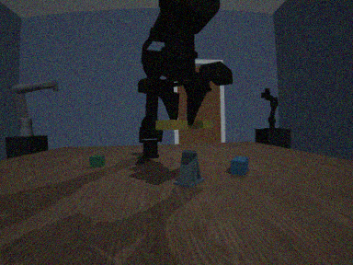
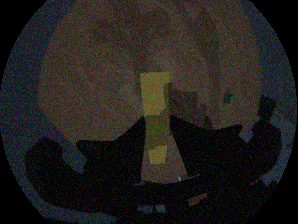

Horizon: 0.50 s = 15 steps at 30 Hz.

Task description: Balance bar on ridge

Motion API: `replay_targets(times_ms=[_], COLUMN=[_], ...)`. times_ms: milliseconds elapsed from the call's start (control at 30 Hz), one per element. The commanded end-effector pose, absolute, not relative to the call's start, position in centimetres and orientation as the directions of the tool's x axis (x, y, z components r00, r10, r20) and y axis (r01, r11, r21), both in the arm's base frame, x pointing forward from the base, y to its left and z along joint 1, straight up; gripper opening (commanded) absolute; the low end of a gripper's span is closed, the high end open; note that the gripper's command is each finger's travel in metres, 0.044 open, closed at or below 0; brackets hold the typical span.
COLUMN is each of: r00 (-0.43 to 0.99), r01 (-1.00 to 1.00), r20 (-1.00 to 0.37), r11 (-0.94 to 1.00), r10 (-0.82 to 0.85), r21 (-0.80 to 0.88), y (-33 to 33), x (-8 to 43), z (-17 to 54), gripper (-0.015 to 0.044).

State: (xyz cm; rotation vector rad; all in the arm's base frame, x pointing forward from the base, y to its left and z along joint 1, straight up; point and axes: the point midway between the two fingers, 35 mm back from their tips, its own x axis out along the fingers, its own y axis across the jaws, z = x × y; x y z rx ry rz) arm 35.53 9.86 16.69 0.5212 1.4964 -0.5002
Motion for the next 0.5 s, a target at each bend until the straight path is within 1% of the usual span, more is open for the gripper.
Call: replay_targets(times_ms=[0, 467], r00=[0.028, 0.028], r01=[0.652, 0.660], r20=[-1.000, -1.000], r11=[0.758, 0.751], r10=[0.008, 0.008], r21=[0.024, 0.024], y=[10.0, 10.0], x=[35.3, 35.2], z=[16.9, 14.8], gripper=[0.0000, 0.0000])
